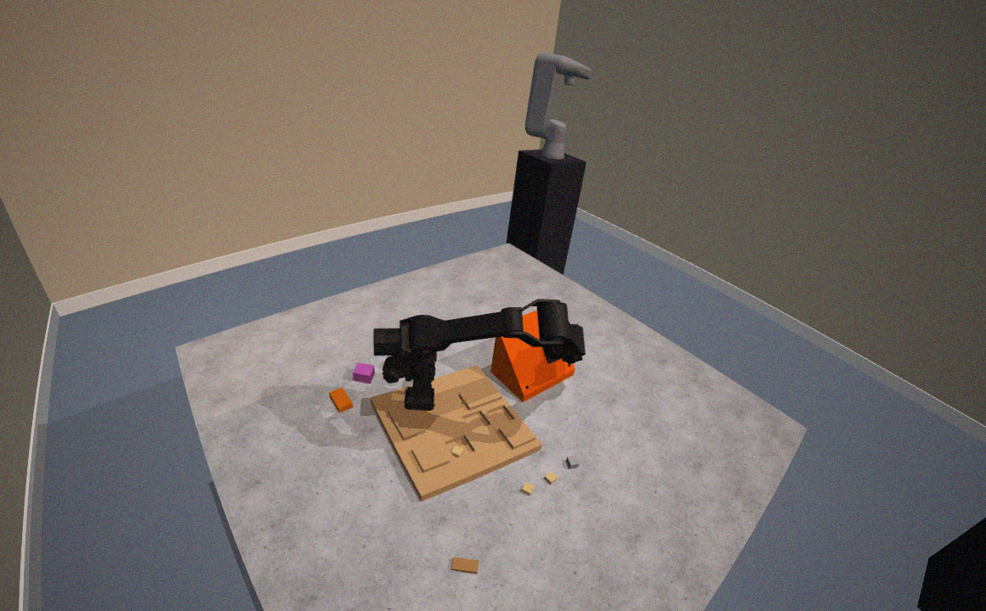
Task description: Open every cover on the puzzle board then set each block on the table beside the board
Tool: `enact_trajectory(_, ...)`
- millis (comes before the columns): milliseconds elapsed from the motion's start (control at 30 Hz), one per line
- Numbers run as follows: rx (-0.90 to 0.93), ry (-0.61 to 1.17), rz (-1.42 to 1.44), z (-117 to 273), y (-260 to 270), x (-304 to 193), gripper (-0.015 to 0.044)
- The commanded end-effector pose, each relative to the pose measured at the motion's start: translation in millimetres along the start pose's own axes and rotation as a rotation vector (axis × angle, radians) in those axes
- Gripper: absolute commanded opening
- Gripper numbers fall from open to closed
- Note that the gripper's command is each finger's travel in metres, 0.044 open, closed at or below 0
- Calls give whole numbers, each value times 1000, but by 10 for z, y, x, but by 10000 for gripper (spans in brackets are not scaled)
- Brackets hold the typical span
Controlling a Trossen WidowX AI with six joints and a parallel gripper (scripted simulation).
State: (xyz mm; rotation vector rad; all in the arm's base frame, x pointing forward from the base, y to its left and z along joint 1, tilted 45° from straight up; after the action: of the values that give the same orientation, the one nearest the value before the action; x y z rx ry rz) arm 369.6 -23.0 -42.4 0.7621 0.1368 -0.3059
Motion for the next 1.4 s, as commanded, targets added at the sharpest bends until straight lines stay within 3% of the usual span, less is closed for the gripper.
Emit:
enact_trajectory(0,4,2,-5,-44,3,-6,144)
enact_trajectory(300,4,2,-5,-95,4,-7,144)
enact_trajectory(633,0,0,1,-74,3,1,80)
enact_trajectory(1367,0,1,-2,152,-6,6,80)
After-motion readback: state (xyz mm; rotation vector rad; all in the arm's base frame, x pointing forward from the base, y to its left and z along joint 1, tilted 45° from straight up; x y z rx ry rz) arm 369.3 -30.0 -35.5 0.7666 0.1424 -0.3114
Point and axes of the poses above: the point midway between the two fingers, 35 mm back from their tips, its own z axis back along the fingers, its own y axis across the jaws, x = y × z, the point moved 1 cm from there along z, back along the fingers, and after that the axes turned 13 degrees about z, right-handed, at the moved point
